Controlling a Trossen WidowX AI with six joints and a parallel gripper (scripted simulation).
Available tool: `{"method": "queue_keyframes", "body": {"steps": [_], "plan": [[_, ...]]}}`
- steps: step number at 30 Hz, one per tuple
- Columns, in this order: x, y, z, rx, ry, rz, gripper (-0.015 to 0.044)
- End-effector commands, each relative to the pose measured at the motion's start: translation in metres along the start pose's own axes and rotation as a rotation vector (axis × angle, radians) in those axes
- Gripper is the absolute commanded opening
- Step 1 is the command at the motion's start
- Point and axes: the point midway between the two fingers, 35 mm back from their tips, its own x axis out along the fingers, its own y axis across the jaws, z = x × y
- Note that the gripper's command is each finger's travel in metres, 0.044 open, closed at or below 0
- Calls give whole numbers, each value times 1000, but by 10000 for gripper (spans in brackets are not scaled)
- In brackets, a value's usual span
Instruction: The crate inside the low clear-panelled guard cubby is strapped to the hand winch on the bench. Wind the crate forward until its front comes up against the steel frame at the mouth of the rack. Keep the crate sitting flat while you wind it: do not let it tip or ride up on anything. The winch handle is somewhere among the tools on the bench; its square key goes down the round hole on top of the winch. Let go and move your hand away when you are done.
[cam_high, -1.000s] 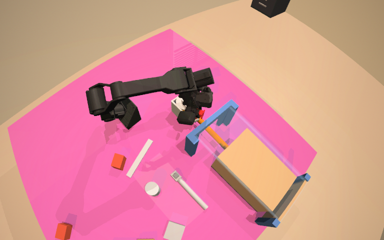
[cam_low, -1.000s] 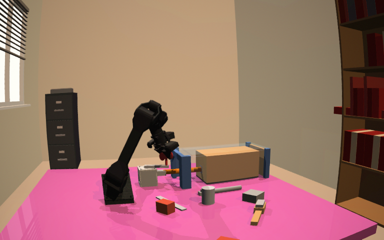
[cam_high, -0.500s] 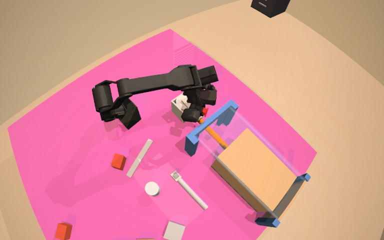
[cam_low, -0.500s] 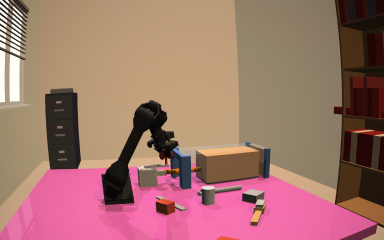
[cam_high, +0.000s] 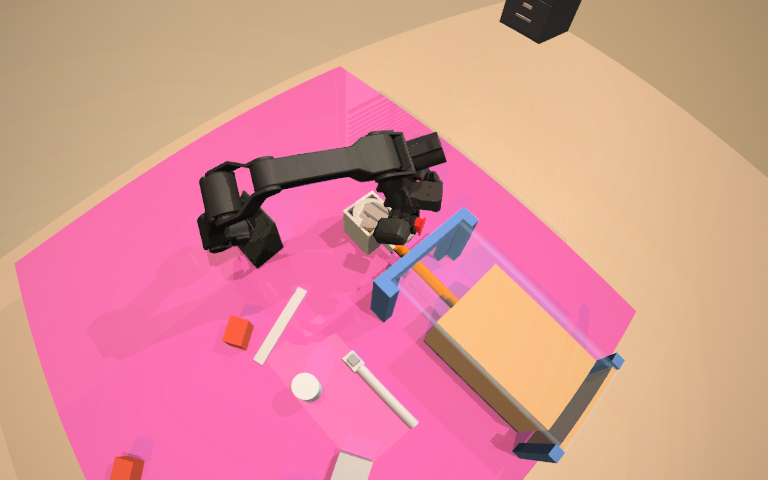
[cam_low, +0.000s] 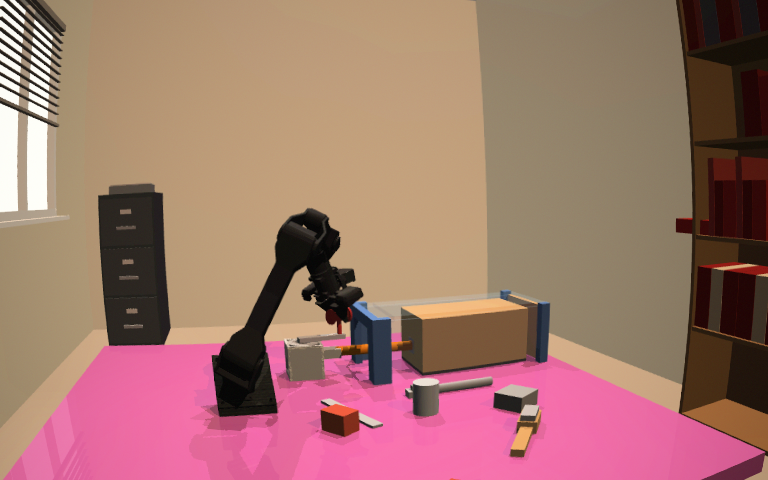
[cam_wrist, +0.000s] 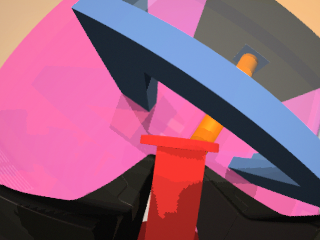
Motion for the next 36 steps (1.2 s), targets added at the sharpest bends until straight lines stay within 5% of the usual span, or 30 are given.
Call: {"method": "queue_keyframes", "body": {"steps": [1, 36], "plan": [[2, 12, 2, 7, -1, 13, 0], [-3, 65, -3, 8, -2, 17, 0]]}}
